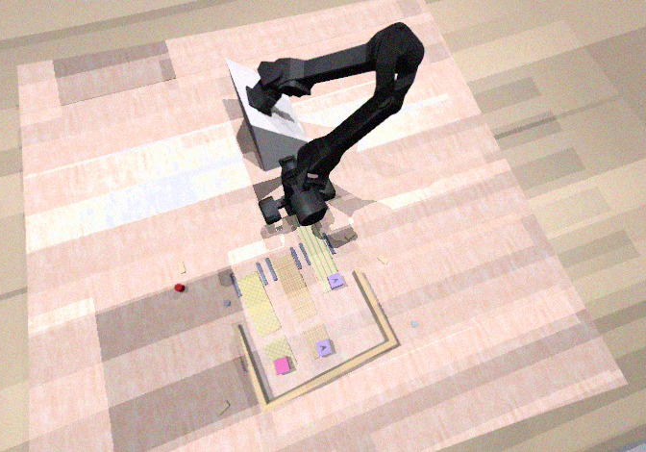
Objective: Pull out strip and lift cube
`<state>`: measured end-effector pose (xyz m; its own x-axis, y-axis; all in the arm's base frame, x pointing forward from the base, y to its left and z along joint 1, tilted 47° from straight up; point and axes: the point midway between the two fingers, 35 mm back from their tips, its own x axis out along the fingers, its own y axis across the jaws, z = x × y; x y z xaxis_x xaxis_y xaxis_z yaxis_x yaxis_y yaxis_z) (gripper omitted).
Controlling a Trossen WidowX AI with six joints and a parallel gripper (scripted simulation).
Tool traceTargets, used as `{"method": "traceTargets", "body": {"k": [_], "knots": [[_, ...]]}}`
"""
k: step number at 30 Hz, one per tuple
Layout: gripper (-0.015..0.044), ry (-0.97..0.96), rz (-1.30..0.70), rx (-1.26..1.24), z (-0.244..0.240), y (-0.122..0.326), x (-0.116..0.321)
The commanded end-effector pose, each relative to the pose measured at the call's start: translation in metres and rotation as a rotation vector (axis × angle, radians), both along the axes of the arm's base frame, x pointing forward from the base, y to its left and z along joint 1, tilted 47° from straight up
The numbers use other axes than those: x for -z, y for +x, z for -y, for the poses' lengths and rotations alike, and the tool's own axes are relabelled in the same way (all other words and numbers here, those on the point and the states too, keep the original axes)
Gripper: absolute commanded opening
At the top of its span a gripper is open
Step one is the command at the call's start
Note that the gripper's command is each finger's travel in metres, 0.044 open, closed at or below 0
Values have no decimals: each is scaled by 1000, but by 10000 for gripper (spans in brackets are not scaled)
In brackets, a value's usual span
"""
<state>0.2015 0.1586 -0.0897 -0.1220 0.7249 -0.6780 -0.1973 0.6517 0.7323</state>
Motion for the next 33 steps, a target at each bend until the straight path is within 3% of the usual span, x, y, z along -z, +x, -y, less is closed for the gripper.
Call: {"method": "traceTargets", "body": {"k": [1,33], "knots": [[0,-6,-32,-11,2,-17,3],[0,-7,-34,-11,10,-49,5]]}}
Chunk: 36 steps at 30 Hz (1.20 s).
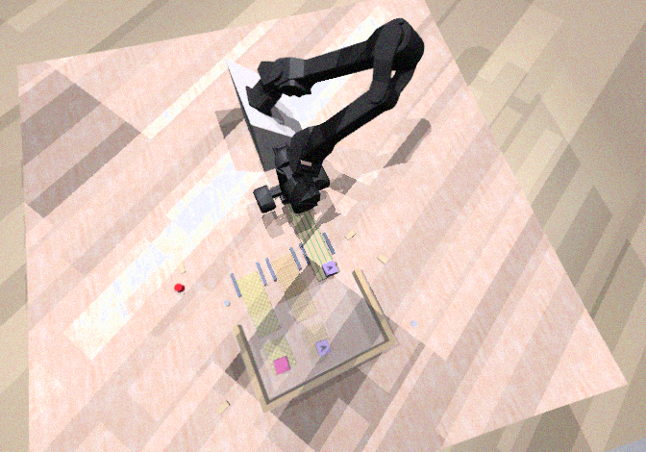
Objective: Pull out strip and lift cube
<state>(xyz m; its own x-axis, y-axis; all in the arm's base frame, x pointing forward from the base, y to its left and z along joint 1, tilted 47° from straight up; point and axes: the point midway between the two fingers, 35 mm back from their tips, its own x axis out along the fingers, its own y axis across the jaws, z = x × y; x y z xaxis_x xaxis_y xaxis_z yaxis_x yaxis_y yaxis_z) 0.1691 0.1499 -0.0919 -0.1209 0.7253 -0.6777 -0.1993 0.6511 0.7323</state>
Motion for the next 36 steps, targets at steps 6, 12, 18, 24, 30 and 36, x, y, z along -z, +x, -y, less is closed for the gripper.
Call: {"method": "traceTargets", "body": {"k": [6,12,18,24,30,36], "knots": [[0,-8,-37,-10,3,-22,3],[0,-8,-37,-10,3,-24,3],[0,-8,-37,-10,3,-24,3],[0,-8,-37,-10,3,-24,3],[0,-8,-37,-10,3,-24,3],[0,-8,-37,-10,3,-24,3]]}}
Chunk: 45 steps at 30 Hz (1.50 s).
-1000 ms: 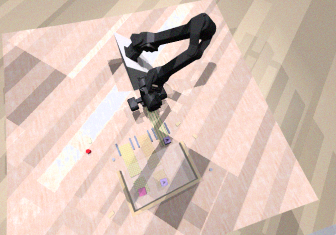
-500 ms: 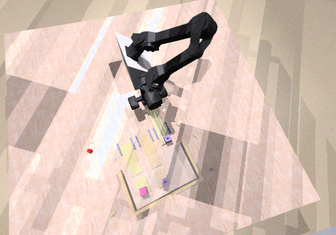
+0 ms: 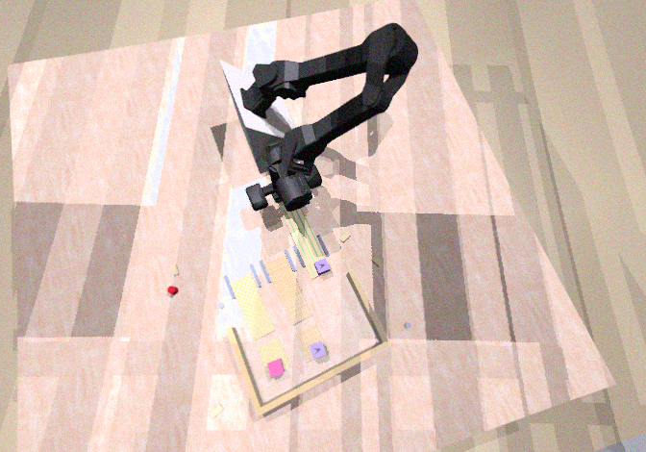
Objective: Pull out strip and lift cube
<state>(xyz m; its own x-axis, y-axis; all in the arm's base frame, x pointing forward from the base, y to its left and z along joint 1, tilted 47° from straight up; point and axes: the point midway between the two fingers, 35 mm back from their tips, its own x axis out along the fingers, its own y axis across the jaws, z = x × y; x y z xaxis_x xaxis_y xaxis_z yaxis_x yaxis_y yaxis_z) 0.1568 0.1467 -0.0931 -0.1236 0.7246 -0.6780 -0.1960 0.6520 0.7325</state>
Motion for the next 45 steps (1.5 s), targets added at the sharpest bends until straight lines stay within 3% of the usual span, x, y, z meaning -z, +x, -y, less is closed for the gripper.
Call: {"method": "traceTargets", "body": {"k": [1,30,43,45], "knots": [[0,-7,-32,-11,0,-11,2],[0,-7,-32,-11,0,-11,2],[0,-9,-30,-11,31,2,-28],[52,-10,-35,-5,28,9,-28]]}}
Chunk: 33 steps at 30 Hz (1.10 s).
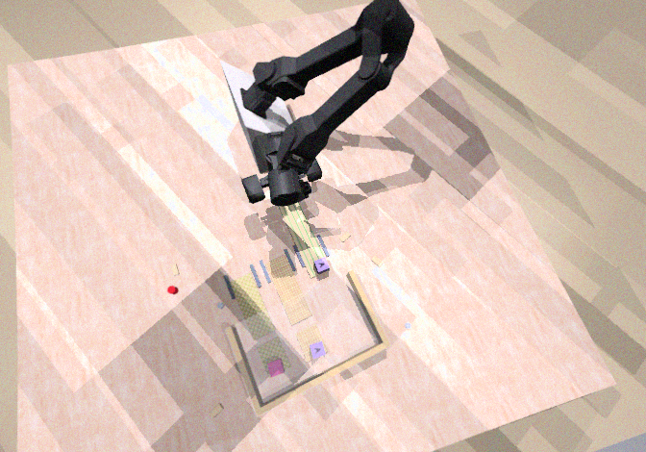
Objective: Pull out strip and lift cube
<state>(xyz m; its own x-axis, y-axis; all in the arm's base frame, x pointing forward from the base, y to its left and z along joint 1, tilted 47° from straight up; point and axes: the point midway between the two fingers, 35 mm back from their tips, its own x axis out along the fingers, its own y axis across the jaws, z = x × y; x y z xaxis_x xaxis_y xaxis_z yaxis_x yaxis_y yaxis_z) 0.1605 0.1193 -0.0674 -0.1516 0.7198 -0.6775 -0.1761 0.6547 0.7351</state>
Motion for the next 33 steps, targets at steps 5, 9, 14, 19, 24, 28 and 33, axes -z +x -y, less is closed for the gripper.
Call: {"method": "traceTargets", "body": {"k": [5,9,14,19,24,28,33], "knots": [[184,-7,-14,15,-5,24,-5],[289,-6,-13,15,-8,39,-7],[420,-6,-12,15,-11,56,-10],[440,-6,-11,15,-14,73,-12],[440,-6,-10,15,-17,90,-15],[440,-5,-9,15,-20,103,-17],[440,-5,-8,15,-23,120,-20]]}}
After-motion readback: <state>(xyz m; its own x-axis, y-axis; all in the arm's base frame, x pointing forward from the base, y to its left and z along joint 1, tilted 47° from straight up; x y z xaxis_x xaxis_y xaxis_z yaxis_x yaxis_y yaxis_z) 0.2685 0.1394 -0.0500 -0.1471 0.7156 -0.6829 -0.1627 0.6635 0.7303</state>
